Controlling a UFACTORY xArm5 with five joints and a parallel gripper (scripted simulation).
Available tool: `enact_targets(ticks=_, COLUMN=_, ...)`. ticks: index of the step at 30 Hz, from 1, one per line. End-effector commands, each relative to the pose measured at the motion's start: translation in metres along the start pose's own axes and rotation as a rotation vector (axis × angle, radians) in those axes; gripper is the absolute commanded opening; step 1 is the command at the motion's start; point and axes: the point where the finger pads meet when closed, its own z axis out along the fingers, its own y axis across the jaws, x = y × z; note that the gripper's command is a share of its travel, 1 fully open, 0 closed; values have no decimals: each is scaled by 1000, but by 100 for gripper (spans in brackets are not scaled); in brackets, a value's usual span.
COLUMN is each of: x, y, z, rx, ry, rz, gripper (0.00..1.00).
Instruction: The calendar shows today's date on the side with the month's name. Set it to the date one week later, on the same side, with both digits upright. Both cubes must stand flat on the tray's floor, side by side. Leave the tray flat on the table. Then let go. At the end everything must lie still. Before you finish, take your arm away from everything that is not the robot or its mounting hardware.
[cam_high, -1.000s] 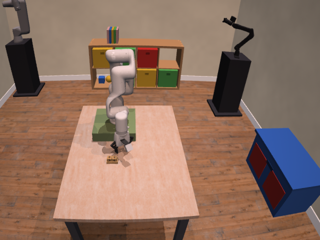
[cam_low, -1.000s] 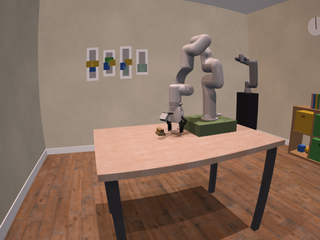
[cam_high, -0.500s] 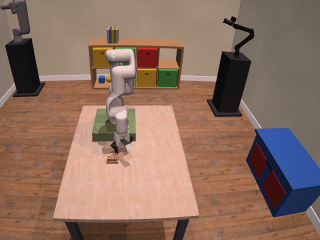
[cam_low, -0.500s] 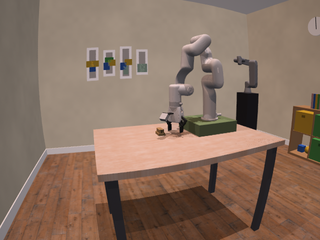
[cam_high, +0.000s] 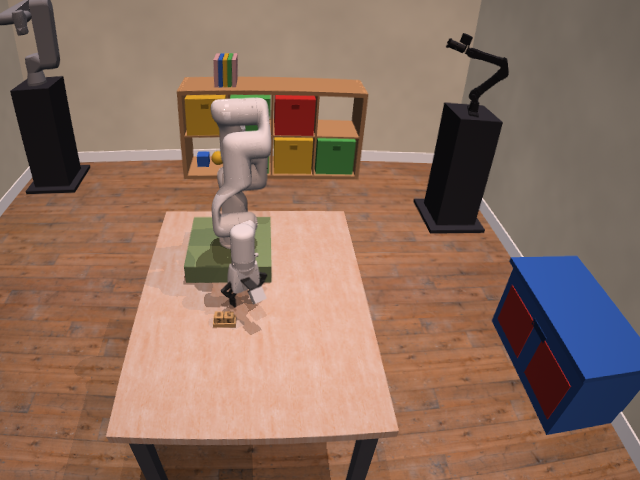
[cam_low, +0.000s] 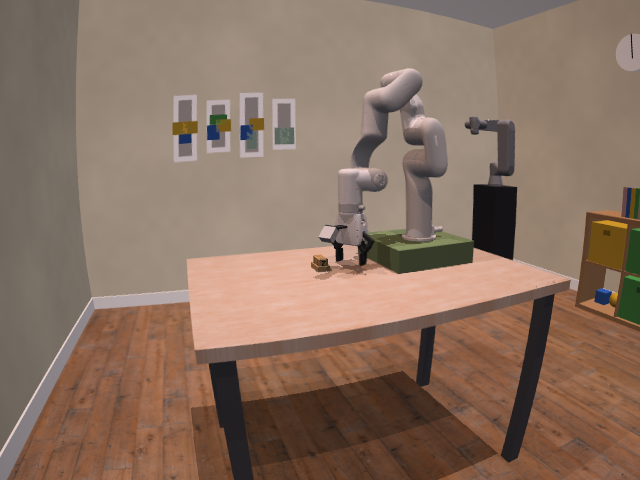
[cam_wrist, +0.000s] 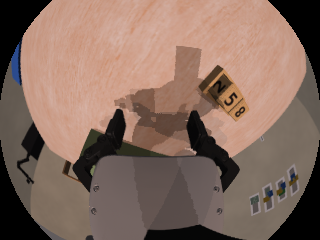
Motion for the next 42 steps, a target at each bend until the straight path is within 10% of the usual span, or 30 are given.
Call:
enact_targets(ticks=1, x=1, y=0, z=0, rx=-1, ry=2, rz=0, gripper=100)
enact_targets(ticks=42, x=3, y=6, z=-28, rx=-1, ry=2, rz=-47, gripper=100)
